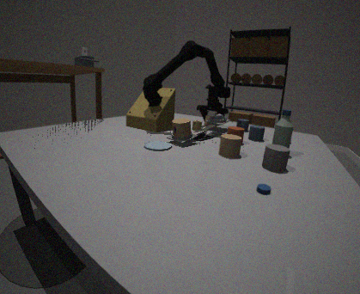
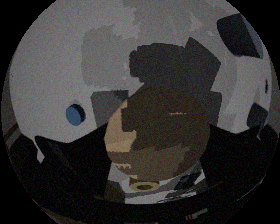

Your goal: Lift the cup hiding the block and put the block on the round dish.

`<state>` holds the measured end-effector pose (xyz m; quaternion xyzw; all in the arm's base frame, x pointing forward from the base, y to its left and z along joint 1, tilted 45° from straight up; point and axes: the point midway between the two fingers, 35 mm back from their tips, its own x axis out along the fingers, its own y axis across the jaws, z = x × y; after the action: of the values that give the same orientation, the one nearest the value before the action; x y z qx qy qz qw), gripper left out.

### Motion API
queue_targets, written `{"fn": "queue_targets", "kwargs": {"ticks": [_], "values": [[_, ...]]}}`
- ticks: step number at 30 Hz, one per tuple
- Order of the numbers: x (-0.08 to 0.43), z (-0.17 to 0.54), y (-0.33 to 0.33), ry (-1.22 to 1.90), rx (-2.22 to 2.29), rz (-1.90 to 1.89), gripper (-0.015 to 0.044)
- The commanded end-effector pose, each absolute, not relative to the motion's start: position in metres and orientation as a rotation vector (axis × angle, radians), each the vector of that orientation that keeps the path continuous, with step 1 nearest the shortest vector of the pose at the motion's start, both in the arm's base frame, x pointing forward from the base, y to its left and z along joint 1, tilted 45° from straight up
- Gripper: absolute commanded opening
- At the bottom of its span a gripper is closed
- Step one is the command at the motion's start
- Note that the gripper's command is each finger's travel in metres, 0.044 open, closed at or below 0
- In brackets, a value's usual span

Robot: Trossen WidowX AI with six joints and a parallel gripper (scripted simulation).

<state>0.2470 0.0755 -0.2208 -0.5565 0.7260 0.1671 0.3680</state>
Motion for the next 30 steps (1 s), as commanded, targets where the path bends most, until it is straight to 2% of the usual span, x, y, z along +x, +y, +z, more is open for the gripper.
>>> {"fn": "queue_targets", "kwargs": {"ticks": [1,8,11,17,24,30], "values": [[0.247,-0.221,0.076,1.865,-1.427,0.426,0.0262],[0.249,-0.213,0.084,1.864,-1.428,0.426,0.044],[0.253,-0.184,0.111,1.862,-1.43,0.427,0.044],[0.253,-0.182,0.113,1.862,-1.43,0.427,0.044],[0.276,-0.153,0.101,1.85,-1.343,0.307,0.026],[0.305,-0.109,0.08,1.817,-1.211,0.126,0.026]]}}
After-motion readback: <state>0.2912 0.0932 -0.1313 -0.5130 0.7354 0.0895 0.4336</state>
